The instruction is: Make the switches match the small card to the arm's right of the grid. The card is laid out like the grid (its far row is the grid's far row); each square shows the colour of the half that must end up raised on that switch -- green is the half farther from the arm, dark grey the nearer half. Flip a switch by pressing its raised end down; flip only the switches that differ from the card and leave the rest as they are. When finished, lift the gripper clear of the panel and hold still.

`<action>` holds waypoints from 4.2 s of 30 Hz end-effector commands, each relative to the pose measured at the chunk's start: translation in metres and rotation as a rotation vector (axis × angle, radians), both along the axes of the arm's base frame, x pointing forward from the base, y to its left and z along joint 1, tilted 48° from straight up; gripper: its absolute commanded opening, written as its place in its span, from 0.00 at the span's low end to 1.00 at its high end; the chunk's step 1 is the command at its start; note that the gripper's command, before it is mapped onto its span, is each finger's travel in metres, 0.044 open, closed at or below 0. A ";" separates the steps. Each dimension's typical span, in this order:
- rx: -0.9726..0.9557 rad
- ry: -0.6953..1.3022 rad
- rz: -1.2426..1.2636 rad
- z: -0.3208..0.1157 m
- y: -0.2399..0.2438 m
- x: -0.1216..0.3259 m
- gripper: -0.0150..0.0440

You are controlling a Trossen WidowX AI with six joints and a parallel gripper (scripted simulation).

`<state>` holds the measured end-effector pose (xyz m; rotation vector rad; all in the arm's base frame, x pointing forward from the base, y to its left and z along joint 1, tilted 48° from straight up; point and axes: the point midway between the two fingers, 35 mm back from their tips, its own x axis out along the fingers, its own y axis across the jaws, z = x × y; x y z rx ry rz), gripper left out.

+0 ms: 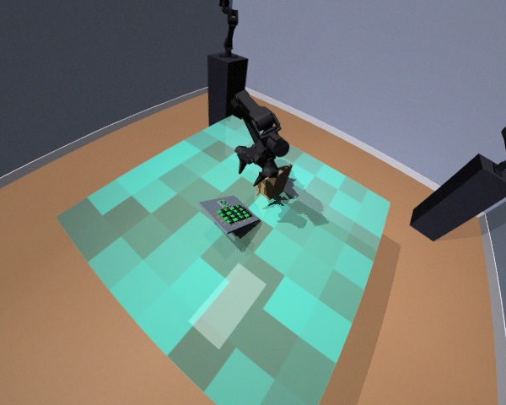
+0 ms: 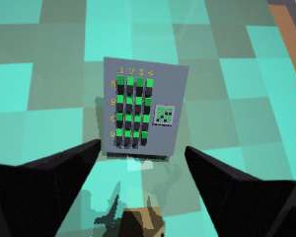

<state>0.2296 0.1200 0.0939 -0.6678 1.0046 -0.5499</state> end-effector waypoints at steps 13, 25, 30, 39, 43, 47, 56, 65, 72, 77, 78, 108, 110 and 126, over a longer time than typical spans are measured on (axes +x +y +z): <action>-0.012 -0.008 0.011 -0.059 -0.031 0.084 0.35; -0.016 -0.027 0.031 -0.079 -0.056 0.099 0.25; -0.017 -0.027 0.030 -0.084 -0.063 0.103 0.25; -0.017 -0.027 0.030 -0.090 -0.070 0.108 0.25; -0.017 -0.027 0.031 -0.092 -0.073 0.110 0.25; -0.017 -0.027 0.031 -0.092 -0.073 0.110 0.25; -0.017 -0.027 0.031 -0.092 -0.073 0.110 0.25; -0.017 -0.027 0.031 -0.092 -0.073 0.110 0.25; -0.017 -0.027 0.031 -0.093 -0.073 0.110 0.25; -0.017 -0.027 0.031 -0.093 -0.073 0.110 0.25; -0.017 -0.027 0.031 -0.093 -0.074 0.110 0.25; -0.018 -0.028 0.030 -0.095 -0.076 0.112 0.25; -0.018 -0.028 0.030 -0.095 -0.077 0.112 0.25; -0.012 -0.008 0.011 -0.059 -0.031 0.084 0.25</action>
